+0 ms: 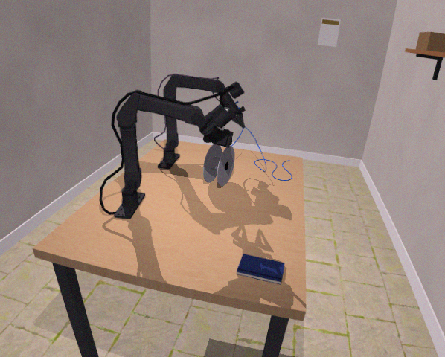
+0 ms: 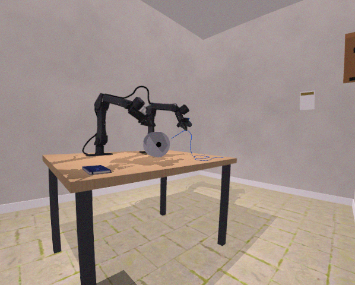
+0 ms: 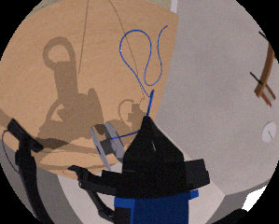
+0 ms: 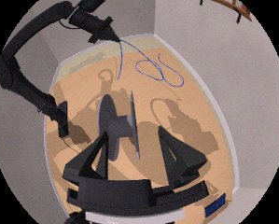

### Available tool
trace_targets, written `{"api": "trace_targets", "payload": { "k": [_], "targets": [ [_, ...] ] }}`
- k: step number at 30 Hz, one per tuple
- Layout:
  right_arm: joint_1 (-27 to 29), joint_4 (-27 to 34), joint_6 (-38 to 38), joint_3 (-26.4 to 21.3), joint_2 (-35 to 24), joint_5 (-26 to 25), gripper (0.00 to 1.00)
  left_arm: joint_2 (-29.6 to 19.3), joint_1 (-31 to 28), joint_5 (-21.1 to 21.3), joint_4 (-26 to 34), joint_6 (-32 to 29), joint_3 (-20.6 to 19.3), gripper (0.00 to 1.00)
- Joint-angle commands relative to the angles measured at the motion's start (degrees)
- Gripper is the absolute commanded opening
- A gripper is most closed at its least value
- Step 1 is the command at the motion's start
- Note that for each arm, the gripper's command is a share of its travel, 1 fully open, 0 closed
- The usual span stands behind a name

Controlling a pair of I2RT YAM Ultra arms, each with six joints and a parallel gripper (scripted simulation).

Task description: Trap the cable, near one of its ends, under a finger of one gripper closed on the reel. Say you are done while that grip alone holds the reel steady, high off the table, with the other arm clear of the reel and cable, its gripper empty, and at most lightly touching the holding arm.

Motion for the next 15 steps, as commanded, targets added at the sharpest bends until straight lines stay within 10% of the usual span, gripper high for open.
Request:
{"api": "trace_targets", "payload": {
  "k": [1,15],
  "targets": [
    [0.82,2.35,-0.06,-1.80,1.06,-0.91,0.75,-1.61,0.01,-0.83,0.25,0.20,2.35,0.00],
    [0.19,8.72,0.23,-7.07,1.98,-0.82,0.75,-0.97,0.22,-0.82,-0.11,0.34,2.59,0.00]
  ]
}}
